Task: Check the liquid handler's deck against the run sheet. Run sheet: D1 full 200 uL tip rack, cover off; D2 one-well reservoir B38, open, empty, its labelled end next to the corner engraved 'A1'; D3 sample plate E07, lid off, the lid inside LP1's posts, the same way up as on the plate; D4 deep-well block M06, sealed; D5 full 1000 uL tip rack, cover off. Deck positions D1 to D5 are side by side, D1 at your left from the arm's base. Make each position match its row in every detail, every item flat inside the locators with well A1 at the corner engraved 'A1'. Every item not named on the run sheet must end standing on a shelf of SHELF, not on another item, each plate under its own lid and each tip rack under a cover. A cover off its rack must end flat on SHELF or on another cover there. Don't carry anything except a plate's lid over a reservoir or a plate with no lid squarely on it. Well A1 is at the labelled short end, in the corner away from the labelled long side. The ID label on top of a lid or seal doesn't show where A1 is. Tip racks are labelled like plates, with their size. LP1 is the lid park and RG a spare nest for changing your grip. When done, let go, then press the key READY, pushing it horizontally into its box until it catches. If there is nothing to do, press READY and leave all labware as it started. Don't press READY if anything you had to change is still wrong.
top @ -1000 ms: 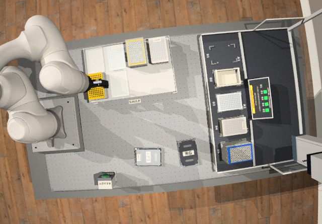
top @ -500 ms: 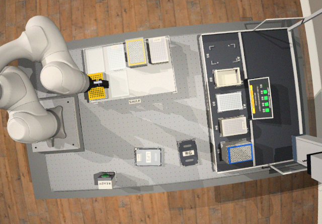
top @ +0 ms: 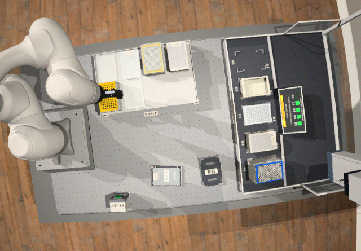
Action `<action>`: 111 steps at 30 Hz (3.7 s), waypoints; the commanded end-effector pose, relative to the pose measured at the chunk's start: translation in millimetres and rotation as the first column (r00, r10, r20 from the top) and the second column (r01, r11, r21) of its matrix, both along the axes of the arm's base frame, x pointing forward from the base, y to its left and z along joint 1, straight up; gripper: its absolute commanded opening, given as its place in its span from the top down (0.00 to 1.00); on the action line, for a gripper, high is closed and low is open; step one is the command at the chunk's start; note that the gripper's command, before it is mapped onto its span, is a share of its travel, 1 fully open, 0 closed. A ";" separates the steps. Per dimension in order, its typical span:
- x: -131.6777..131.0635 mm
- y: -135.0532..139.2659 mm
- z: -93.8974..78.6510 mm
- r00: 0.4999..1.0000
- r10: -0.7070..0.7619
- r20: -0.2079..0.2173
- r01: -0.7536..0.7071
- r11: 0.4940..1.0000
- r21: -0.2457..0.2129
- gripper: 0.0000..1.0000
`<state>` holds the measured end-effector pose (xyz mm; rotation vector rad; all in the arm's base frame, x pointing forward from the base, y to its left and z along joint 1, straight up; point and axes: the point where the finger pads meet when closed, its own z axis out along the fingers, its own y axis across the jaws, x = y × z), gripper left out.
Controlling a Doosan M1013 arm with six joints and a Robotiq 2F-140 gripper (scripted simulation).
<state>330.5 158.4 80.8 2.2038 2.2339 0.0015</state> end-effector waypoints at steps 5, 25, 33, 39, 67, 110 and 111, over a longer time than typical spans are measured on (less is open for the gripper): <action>0.3 0.2 0.3 1.000 0.000 0.001 0.000 1.000 0.001 0.34; 0.3 0.2 0.3 1.000 0.000 0.001 0.000 1.000 0.001 0.34; 0.3 0.2 0.3 1.000 0.000 0.001 0.000 1.000 0.001 0.34; 0.3 0.2 0.3 1.000 0.000 0.001 0.000 1.000 0.001 0.34; 0.2 0.3 40.3 1.000 0.000 0.001 0.000 1.000 0.001 0.34; 0.0 0.4 102.0 1.000 0.000 0.001 0.000 1.000 0.001 0.34; 0.0 0.4 103.6 1.000 0.000 0.001 0.000 1.000 0.001 0.34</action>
